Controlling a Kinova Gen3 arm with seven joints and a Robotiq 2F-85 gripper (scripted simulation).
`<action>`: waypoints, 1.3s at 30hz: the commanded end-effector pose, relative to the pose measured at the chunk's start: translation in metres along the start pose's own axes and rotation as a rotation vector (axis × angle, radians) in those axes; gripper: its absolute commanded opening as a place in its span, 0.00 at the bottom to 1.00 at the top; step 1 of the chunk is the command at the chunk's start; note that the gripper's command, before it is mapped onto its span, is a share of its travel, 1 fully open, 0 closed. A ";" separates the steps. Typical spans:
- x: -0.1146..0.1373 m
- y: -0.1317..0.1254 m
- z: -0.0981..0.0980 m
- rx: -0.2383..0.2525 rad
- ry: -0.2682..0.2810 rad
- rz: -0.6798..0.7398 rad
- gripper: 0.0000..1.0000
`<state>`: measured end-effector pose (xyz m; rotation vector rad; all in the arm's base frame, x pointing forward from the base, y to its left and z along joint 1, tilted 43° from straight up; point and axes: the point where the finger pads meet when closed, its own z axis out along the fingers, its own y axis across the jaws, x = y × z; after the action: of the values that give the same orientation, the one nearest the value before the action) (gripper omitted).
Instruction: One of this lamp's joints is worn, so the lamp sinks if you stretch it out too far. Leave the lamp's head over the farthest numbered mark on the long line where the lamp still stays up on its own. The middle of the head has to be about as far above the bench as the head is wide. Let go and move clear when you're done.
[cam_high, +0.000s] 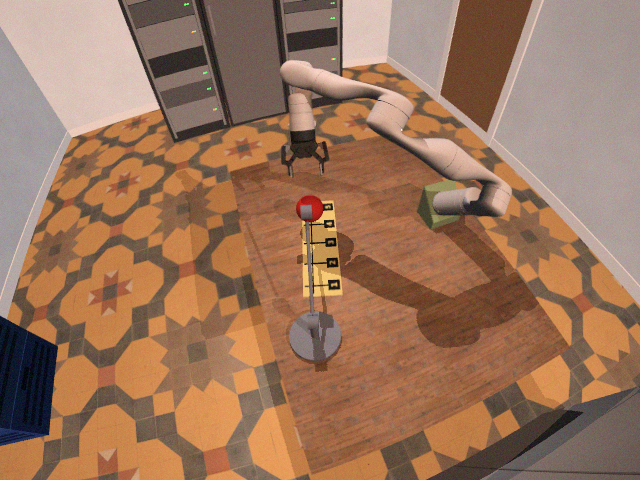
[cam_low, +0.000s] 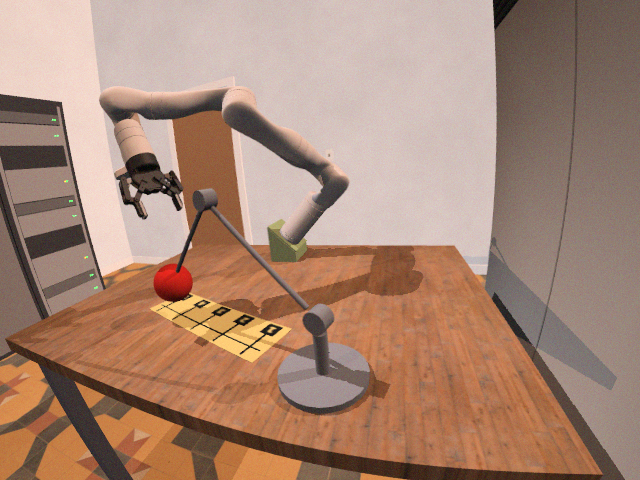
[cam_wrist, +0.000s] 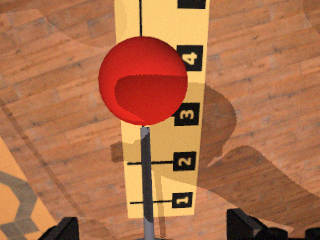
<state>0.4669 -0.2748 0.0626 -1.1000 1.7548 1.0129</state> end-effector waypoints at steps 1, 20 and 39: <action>-0.001 0.000 -0.001 0.002 0.001 -0.001 1.00; 0.000 0.000 -0.001 0.002 0.001 -0.001 1.00; -0.005 0.000 0.000 0.012 0.068 0.004 1.00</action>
<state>0.4652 -0.2750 0.0586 -1.1207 1.8086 0.9900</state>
